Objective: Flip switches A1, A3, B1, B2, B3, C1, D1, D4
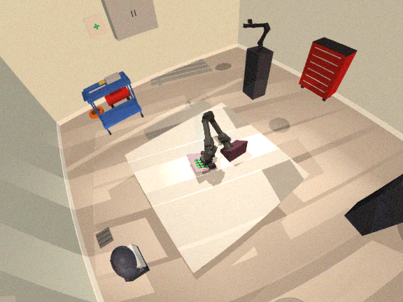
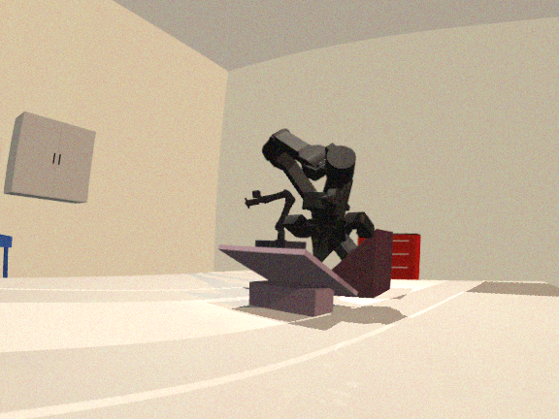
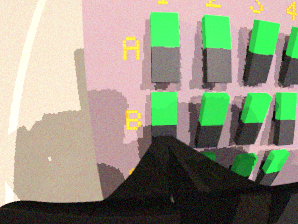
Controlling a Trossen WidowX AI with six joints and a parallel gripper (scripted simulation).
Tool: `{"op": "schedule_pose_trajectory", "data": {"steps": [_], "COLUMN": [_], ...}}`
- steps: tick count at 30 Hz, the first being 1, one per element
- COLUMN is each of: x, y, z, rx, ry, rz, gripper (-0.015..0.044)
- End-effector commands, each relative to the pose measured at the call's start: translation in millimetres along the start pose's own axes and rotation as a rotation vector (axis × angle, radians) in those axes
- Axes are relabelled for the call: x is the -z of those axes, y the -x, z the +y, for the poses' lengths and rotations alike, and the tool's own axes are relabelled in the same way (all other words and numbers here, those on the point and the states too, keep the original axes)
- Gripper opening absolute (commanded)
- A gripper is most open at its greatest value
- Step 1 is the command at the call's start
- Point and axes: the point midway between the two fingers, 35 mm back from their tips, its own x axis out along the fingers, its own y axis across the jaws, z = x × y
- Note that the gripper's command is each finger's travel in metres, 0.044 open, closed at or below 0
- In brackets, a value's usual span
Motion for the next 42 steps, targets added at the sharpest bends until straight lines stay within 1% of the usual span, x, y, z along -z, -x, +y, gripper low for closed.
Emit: {"op": "schedule_pose_trajectory", "data": {"steps": [1, 23, 25, 29, 30, 35, 38, 42], "x": [0, 0, -1, -2, -2, -4, -20, -21], "y": [-1, -4, 5, 52, 59, 61, 61, 61], "z": [0, 0, 1, 2, 1, -1, -24, -27], "rx": [0.005, 0.005, -0.002, -0.001, 0.002, 0.003, 0.004, 0.004], "ry": [0.007, 0.007, 0.0, 0.006, 0.007, 0.007, 0.008, 0.008], "rz": [-0.002, -0.003, 0.004, 0.024, 0.025, 0.026, 0.026, 0.025], "gripper": [0.0, 0.0, 0.0, 0.0, 0.0, 0.0, 0.0, 0.0]}}
